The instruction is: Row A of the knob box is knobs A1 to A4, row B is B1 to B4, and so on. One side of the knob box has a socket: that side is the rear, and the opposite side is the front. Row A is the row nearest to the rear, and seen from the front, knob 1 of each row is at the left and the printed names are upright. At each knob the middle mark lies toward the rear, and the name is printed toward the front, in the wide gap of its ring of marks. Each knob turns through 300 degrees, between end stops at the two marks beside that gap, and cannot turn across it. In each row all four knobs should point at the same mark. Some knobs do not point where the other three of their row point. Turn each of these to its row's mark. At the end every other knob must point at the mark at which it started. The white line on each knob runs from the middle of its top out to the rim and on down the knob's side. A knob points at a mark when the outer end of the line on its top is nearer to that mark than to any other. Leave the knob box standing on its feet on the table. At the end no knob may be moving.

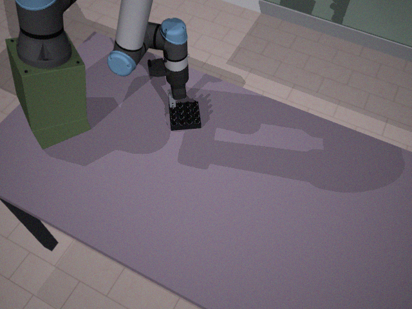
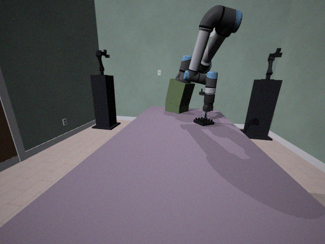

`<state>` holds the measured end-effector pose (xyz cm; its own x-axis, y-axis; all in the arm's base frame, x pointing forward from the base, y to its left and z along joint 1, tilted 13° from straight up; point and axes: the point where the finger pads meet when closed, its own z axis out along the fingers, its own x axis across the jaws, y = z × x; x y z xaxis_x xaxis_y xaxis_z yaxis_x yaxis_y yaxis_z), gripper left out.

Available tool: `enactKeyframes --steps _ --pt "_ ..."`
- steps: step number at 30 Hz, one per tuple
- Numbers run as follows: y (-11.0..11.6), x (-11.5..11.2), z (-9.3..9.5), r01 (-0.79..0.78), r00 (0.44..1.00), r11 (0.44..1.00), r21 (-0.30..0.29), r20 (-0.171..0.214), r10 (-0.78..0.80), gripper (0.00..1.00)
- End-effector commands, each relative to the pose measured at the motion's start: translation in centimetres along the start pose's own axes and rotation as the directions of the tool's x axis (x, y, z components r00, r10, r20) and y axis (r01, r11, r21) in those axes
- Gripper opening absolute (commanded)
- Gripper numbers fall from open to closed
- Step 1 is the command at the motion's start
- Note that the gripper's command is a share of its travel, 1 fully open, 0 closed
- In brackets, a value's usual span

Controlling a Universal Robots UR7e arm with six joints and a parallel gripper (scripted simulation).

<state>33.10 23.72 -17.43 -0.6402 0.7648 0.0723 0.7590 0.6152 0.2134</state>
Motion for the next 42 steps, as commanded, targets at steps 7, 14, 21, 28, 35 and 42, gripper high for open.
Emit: enactKeyframes --steps 7,14,21,28,35,42 --pt "0.0 0.0 0.0 -0.001 1.000 1.000 -0.001 0.001 0.001 0.30" --pt "0.0 0.0 0.0 -0.001 1.000 1.000 -0.001 0.001 0.001 0.46" --pt "0.0 0.0 0.0 -0.001 1.000 1.000 -0.001 0.001 0.001 0.46" --pt "0.0 0.0 0.0 -0.001 1.000 1.000 -0.001 0.001 0.001 0.46" --pt "0.0 0.0 -0.2 -0.001 1.000 1.000 -0.001 0.001 0.001 0.46" --pt "0.0 0.0 -1.7 -0.001 1.000 1.000 -0.001 0.001 0.001 0.46"
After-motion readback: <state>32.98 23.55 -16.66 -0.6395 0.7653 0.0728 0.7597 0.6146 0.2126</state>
